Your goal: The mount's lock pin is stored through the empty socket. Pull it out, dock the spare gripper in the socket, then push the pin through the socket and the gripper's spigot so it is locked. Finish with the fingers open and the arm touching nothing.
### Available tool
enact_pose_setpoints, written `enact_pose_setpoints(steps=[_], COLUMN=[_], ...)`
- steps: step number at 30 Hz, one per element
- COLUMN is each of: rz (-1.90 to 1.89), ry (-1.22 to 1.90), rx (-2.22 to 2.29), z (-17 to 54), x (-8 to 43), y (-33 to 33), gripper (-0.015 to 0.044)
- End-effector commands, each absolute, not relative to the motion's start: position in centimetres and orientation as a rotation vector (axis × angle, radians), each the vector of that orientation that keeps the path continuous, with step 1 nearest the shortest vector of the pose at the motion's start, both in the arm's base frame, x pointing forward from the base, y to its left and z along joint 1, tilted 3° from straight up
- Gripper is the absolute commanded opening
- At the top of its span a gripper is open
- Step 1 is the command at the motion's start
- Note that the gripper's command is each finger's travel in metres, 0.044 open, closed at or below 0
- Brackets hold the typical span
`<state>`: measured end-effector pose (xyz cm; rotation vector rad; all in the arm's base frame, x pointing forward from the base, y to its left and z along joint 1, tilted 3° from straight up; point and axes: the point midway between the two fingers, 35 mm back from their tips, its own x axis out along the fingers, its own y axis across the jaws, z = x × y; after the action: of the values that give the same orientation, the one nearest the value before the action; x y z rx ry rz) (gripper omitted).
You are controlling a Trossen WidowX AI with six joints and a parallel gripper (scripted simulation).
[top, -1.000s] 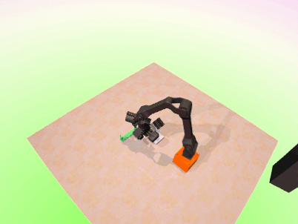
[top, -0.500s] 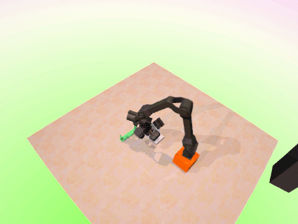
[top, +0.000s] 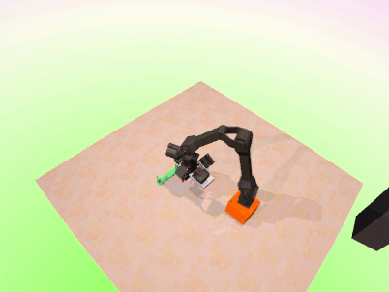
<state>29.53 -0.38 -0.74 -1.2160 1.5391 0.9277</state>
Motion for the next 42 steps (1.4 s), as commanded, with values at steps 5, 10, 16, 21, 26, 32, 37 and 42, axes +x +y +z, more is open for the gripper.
enact_pose_setpoints(steps=[5, 10, 16, 21, 26, 32, 37, 42], rz=[0.927, 0.935, 0.941, 0.945, 0.949, 0.953, 0.956, 0.959], ry=[1.539, 1.544, 1.547, 1.550, 1.552, 1.554, 1.556, 1.556], rx=[-1.216, -1.218, -1.225, -1.232, -1.239, -1.247, -1.254, -1.262], z=[-0.4, 0.7, 1.8, 2.8, 3.8, 5.0, 6.0, 7.1], x=[29.6, 29.6, 29.8, 29.9, 30.0, 30.2, 30.3, 30.5], y=[-0.1, 0.8, 1.9, 2.7, 3.5, 4.5, 5.3, 6.1], gripper=[0.0200, 0.0200, 0.0200, 0.0200, 0.0200, 0.0200, 0.0200, 0.0200])
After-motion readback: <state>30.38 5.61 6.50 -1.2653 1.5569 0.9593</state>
